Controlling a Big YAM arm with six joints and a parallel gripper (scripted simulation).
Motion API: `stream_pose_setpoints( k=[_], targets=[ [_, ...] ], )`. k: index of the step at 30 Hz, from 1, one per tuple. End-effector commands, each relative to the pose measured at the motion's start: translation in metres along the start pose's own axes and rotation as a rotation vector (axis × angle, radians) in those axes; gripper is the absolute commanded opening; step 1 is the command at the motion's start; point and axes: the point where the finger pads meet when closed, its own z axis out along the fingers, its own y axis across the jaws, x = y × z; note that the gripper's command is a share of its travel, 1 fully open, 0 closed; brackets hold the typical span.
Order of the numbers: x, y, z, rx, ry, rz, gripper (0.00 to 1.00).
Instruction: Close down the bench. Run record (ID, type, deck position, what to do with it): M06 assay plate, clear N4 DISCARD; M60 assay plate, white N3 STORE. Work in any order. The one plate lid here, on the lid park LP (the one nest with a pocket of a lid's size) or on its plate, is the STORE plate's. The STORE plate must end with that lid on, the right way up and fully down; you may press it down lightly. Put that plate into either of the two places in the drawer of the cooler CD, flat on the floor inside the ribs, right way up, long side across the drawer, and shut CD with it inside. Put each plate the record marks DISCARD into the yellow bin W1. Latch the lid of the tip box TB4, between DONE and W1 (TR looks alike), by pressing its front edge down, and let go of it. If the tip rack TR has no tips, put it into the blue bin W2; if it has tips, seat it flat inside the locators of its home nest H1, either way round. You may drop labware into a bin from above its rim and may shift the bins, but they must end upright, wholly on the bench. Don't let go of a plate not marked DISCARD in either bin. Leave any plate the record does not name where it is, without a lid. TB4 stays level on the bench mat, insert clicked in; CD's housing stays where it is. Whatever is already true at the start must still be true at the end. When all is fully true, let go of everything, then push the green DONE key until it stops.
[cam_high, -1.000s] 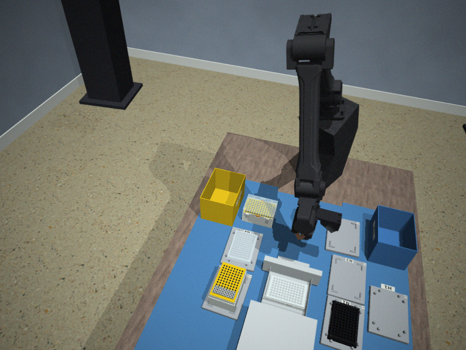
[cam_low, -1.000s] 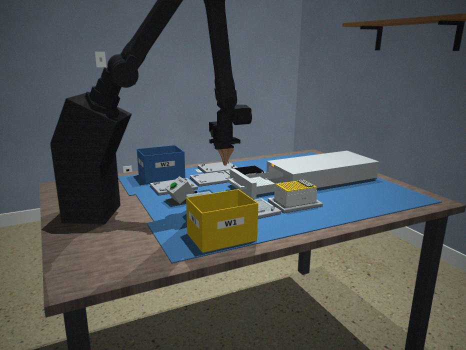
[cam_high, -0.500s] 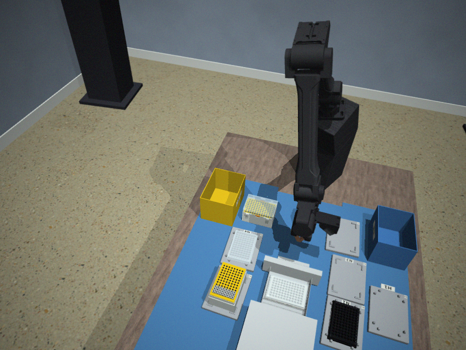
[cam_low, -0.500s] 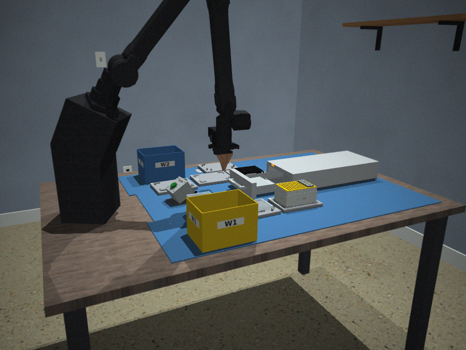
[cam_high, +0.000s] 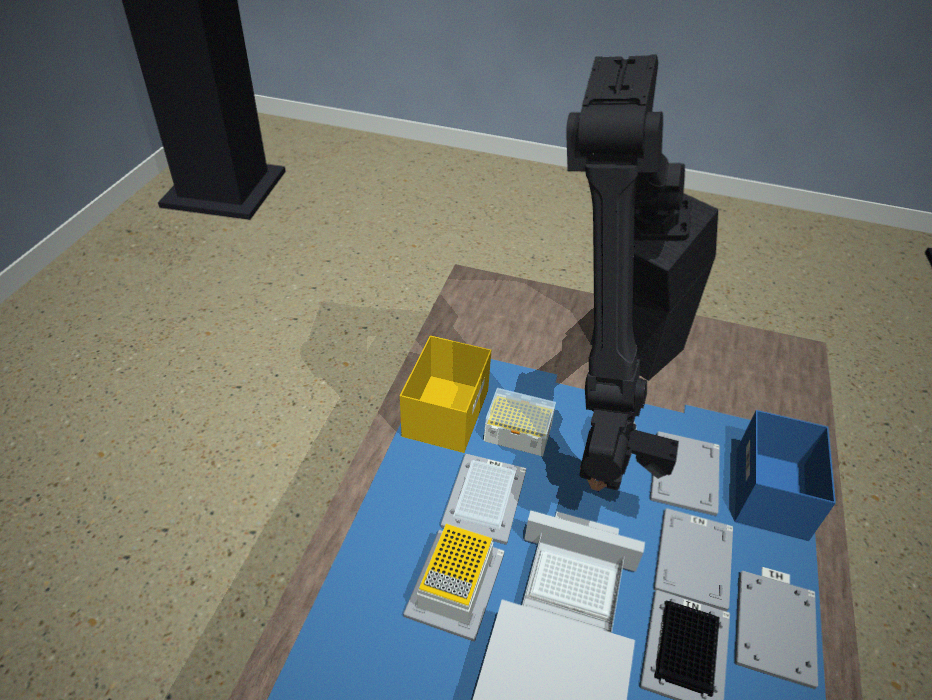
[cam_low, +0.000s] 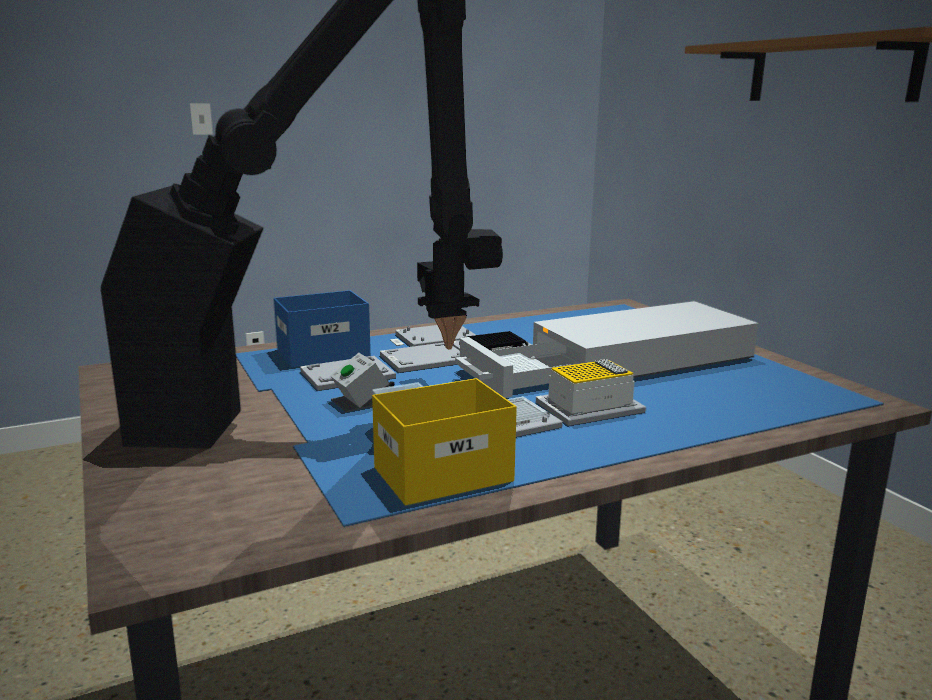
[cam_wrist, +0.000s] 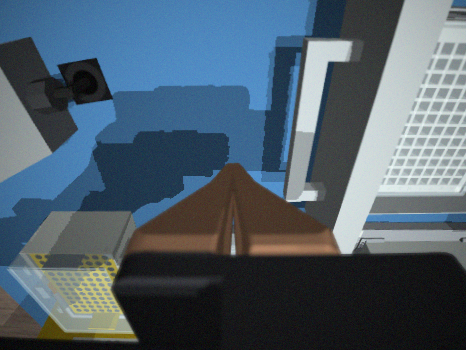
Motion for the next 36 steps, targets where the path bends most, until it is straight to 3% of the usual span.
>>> stream_pose_setpoints(
  k=[1, 36],
  targets=[
    [0.005, -0.008, 0.009, 0.015, 0.0, -0.002, 0.0],
    [0.005, -0.005, 0.05, 0.011, 0.0, -0.003, 0.0]
  ],
)
